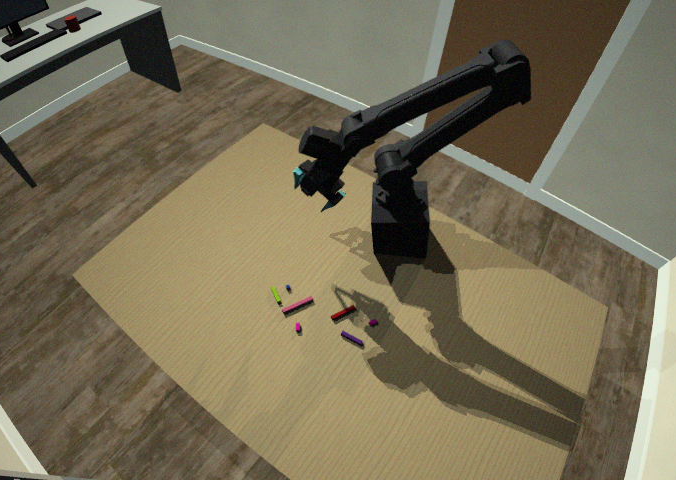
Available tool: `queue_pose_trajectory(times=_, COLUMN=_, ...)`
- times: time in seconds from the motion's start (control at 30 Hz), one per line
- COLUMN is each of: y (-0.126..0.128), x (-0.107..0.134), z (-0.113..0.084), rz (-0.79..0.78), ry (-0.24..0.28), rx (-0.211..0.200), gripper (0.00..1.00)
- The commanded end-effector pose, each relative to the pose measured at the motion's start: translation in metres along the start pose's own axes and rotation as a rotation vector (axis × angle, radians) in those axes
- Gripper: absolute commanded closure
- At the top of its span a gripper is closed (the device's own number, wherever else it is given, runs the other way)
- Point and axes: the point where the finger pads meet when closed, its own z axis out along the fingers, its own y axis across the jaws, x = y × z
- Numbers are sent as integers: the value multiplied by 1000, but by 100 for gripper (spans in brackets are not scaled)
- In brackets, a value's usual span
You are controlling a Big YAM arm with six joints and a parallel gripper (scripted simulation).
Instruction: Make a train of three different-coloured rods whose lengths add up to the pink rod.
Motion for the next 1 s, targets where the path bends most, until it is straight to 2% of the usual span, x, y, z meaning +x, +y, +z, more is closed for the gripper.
queue_pose_trajectory(times=0.0, y=-3, x=-2, z=-1, rz=0, ry=-4, rx=5, gripper=0)
queue_pose_trajectory(times=0.53, y=-3, x=-2, z=-1, rz=0, ry=-4, rx=5, gripper=0)
queue_pose_trajectory(times=0.57, y=-18, x=-13, z=-8, rz=4, ry=-27, rx=34, gripper=0)
queue_pose_trajectory(times=0.63, y=-27, x=-24, z=-12, rz=8, ry=-42, rx=41, gripper=0)
queue_pose_trajectory(times=0.77, y=-24, x=-37, z=-7, rz=19, ry=-32, rx=-4, gripper=0)
queue_pose_trajectory(times=0.97, y=-4, x=-88, z=19, rz=47, ry=24, rx=-157, gripper=0)
